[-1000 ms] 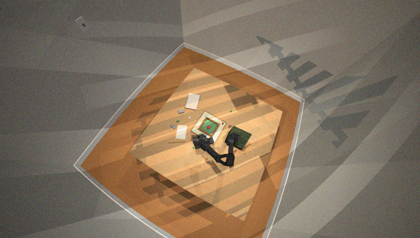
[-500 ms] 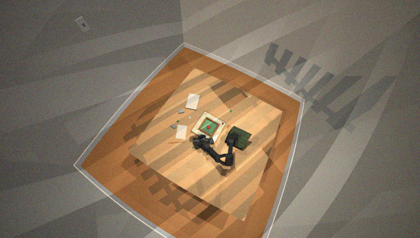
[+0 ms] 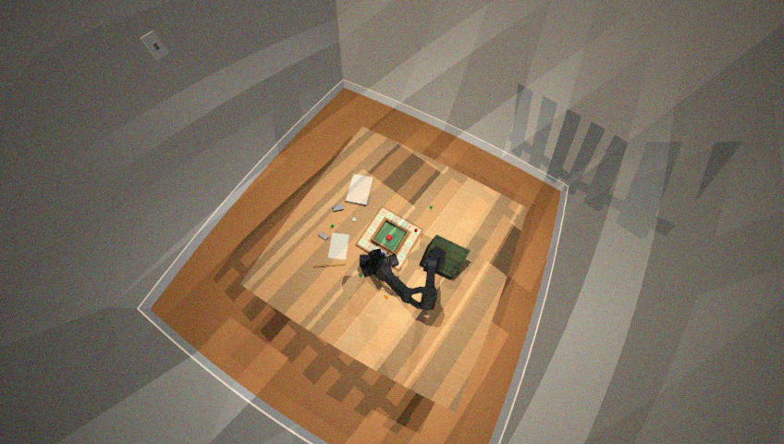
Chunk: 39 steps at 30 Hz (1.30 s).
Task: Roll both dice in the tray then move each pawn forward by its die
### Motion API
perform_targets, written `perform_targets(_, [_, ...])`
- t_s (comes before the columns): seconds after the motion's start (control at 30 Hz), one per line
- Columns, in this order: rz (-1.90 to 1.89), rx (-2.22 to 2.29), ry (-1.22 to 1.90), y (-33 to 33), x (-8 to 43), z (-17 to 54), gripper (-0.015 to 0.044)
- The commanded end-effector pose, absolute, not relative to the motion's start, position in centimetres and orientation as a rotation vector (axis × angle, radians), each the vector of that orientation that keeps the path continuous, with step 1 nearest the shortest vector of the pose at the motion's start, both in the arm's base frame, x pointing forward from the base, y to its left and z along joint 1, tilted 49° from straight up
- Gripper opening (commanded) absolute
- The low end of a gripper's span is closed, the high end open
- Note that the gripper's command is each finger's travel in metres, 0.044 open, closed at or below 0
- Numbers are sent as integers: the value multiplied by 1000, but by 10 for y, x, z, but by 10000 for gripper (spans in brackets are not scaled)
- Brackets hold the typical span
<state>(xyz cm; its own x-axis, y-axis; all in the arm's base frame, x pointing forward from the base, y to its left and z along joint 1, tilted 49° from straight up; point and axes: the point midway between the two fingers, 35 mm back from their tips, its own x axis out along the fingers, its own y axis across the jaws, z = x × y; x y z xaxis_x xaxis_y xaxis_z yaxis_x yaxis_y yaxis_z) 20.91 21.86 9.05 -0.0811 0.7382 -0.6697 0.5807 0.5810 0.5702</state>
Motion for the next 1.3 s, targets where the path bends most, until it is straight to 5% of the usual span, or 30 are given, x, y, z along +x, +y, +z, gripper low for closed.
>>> perform_targets(0.0, [186, 1076, 1750, 208, 215, 98, 0])
perform_targets(0.7, [174, 1096, 1818, 136, 210, 160, 0])
perform_targets(1.27, [-94, 1274, 1860, 100, 242, 99, 0])
